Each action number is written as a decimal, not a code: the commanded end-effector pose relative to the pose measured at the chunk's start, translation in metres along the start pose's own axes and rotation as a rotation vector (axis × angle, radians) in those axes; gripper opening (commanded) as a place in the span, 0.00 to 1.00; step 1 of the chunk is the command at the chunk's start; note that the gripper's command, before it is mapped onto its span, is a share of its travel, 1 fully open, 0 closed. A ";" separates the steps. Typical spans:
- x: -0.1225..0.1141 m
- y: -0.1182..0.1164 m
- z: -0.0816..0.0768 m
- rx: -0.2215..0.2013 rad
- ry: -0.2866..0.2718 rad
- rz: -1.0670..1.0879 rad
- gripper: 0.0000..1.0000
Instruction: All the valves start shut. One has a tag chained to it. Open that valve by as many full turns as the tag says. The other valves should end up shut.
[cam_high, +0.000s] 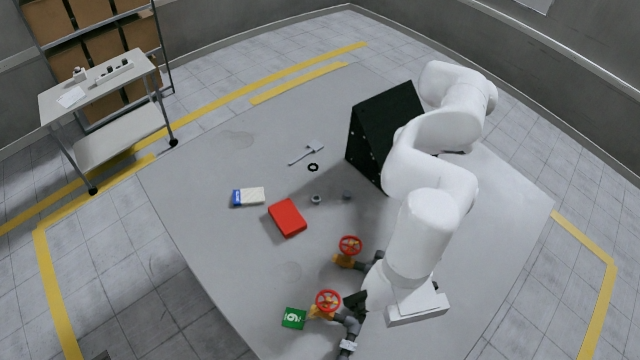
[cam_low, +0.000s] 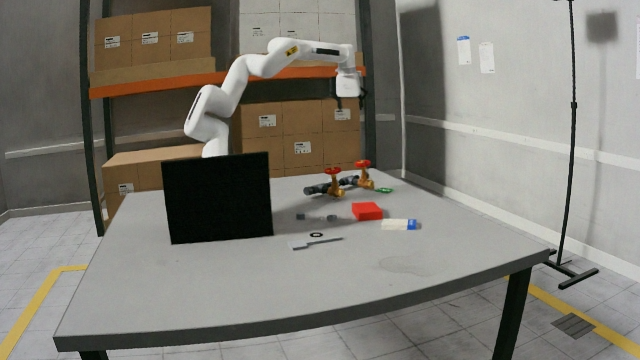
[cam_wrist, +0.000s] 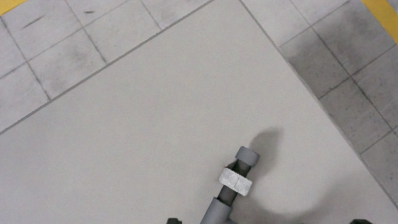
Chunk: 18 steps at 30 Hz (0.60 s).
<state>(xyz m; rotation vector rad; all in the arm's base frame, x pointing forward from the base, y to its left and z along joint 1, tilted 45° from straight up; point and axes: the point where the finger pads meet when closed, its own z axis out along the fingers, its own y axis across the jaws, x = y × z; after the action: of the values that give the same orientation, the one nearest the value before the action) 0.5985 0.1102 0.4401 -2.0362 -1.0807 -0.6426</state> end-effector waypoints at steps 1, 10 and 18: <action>-0.006 0.016 0.007 -0.001 -0.006 0.084 1.00; -0.024 0.049 0.029 -0.004 -0.026 0.267 1.00; -0.045 0.080 0.053 -0.010 -0.050 0.447 1.00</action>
<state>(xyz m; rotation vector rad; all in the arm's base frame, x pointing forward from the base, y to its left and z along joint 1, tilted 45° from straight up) 0.6392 0.1031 0.3599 -2.1872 -0.6900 -0.4088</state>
